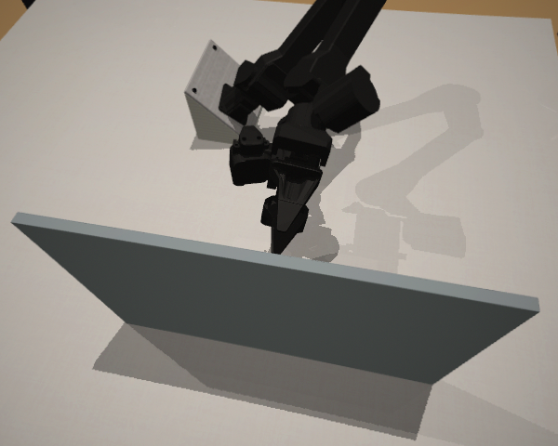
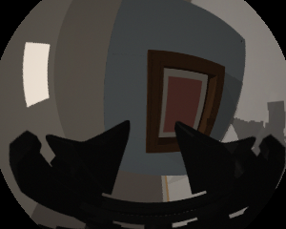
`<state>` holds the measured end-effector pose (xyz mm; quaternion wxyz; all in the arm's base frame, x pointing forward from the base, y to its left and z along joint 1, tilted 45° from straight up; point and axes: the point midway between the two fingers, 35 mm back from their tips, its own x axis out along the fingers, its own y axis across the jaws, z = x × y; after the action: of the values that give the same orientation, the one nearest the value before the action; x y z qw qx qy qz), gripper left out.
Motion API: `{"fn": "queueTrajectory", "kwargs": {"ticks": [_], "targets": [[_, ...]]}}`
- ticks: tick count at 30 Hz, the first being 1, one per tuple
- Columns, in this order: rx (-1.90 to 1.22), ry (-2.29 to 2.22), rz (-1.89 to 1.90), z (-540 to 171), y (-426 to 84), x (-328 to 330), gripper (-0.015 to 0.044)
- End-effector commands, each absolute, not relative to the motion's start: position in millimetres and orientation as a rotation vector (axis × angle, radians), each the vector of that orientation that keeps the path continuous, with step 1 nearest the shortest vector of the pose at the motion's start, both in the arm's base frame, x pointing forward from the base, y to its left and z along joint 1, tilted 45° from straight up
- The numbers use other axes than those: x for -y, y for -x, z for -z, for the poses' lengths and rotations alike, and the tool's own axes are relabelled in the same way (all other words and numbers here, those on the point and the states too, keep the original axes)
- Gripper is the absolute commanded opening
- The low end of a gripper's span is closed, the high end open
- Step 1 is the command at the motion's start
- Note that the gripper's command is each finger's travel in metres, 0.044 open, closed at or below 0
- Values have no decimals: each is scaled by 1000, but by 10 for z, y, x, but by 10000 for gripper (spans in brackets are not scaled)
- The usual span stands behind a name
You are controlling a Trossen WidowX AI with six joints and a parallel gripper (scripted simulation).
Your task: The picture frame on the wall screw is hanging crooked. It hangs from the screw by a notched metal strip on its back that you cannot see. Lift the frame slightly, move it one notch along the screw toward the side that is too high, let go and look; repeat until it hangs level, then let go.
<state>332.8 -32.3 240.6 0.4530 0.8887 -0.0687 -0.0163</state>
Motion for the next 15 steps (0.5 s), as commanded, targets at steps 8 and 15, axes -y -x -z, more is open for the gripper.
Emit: {"fn": "queueTrajectory", "kwargs": {"ticks": [8,15], "targets": [[164,-2197,42,-2415,-3497,339,260],[165,-2197,41,-2417,-3609,354,260]]}}
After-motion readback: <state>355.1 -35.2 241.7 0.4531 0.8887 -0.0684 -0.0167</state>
